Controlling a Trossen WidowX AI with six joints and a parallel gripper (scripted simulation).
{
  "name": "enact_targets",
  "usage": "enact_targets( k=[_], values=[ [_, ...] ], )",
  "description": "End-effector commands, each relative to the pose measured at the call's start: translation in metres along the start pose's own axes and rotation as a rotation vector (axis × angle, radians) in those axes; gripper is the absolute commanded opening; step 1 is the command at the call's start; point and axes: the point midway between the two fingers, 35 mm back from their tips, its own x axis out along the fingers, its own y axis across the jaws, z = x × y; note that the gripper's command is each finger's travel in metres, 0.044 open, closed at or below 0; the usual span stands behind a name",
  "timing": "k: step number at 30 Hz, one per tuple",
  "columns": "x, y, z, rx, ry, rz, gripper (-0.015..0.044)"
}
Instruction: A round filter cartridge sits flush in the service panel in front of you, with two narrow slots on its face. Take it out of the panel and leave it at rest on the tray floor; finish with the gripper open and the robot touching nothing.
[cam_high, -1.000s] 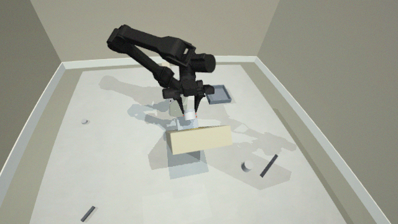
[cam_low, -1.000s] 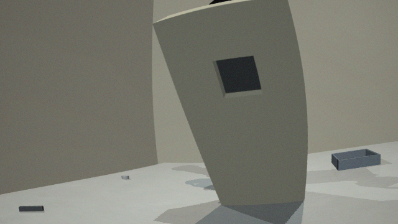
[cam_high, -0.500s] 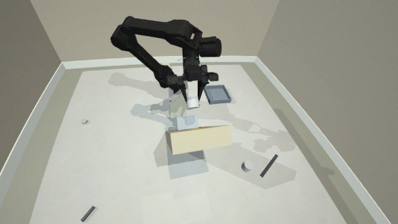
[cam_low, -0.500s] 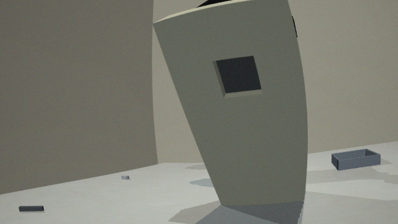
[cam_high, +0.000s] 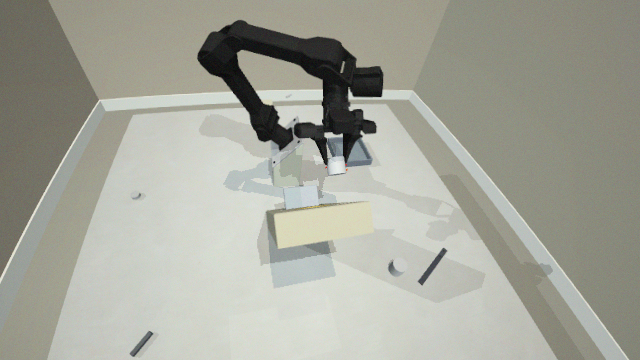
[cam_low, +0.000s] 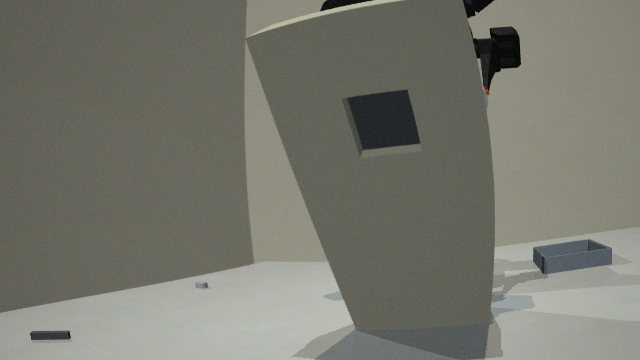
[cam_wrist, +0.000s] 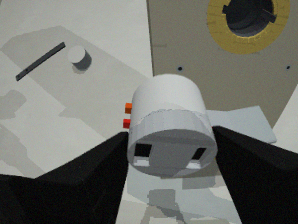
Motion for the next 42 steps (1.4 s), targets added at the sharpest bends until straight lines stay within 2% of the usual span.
enact_targets(
  k=[1,12,24,33,42],
  values=[
    [-0.002,0.007,-0.004,-0.049,0.008,0.028,0.0000],
    [-0.017,0.086,-0.050,-0.472,0.052,0.276,0.0000],
    [-0.040,0.159,-0.112,-0.952,0.011,0.565,0.0000],
    [-0.042,0.165,-0.122,-0.991,0.005,0.590,0.0000],
    [-0.038,0.189,-0.188,-1.127,0.002,0.686,0.0000]
  ],
)
